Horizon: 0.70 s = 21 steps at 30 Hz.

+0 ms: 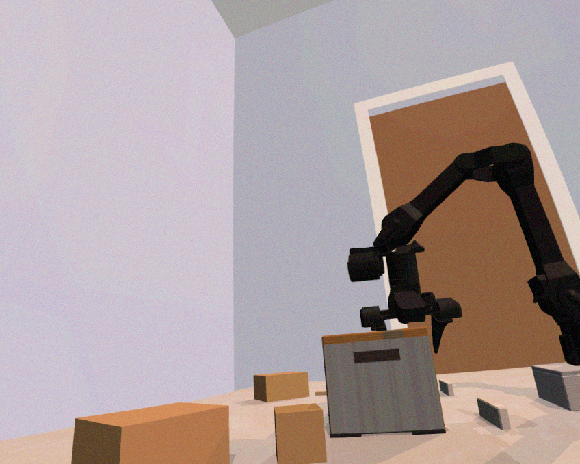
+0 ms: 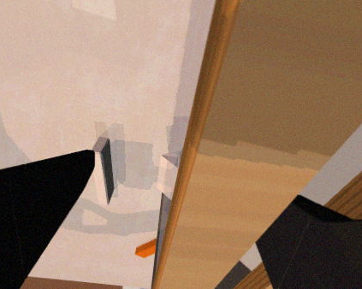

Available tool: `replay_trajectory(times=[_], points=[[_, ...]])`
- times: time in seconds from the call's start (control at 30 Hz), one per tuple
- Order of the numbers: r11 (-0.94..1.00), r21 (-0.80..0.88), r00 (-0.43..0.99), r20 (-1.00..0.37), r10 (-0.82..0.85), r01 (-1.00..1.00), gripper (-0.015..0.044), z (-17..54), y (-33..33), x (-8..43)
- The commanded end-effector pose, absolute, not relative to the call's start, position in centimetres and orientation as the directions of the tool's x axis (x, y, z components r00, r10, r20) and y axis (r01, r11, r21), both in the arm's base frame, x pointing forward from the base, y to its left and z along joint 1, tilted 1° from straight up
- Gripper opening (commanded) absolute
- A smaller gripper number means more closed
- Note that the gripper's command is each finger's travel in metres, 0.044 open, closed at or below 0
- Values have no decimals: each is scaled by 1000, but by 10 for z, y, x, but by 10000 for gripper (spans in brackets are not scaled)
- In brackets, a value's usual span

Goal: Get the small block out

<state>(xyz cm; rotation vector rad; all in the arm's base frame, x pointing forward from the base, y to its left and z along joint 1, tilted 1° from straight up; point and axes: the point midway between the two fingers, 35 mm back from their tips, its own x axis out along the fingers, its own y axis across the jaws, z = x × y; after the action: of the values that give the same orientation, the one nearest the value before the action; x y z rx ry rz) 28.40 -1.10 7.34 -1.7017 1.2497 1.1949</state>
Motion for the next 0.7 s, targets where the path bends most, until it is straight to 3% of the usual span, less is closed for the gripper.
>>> replay_trajectory(times=[0.0, 0.67], points=[[-290, -18, 112, -944, -311, -957, 400, 74, -15, 286], [-290, -18, 112, -943, -312, -957, 400, 74, -35, 292]])
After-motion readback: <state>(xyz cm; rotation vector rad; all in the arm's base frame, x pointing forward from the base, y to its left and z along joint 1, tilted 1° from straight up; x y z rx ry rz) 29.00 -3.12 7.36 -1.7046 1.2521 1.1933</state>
